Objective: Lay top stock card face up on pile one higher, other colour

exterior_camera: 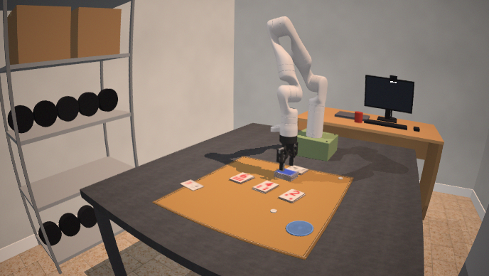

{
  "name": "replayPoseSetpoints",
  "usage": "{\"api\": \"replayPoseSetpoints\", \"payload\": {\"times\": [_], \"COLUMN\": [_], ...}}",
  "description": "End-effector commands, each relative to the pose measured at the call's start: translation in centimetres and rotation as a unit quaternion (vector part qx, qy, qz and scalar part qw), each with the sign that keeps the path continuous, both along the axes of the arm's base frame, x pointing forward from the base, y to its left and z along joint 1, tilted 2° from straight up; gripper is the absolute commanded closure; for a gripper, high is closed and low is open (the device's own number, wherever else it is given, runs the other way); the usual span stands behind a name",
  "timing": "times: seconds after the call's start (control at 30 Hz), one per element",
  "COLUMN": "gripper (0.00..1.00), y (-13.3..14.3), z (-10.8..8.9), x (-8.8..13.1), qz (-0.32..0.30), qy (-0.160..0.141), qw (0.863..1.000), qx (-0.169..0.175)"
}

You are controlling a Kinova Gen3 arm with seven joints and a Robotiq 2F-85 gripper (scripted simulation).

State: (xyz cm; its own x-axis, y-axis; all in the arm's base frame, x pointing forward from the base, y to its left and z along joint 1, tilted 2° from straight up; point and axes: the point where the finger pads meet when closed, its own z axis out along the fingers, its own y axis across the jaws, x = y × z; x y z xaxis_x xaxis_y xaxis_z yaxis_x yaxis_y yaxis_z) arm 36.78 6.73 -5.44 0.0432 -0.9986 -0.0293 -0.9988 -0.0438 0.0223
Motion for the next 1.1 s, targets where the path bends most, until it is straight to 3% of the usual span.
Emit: {"api": "replayPoseSetpoints", "payload": {"times": [0.0, 1.07], "gripper": [0.15, 0.15], "y": [0.0, 0.0], "z": [0.0, -1.1], "x": [0.1, 0.1], "qz": [0.000, 0.000], "qy": [-0.001, -0.001], "qw": [1.000, 1.000], "qx": [0.000, 0.000]}}
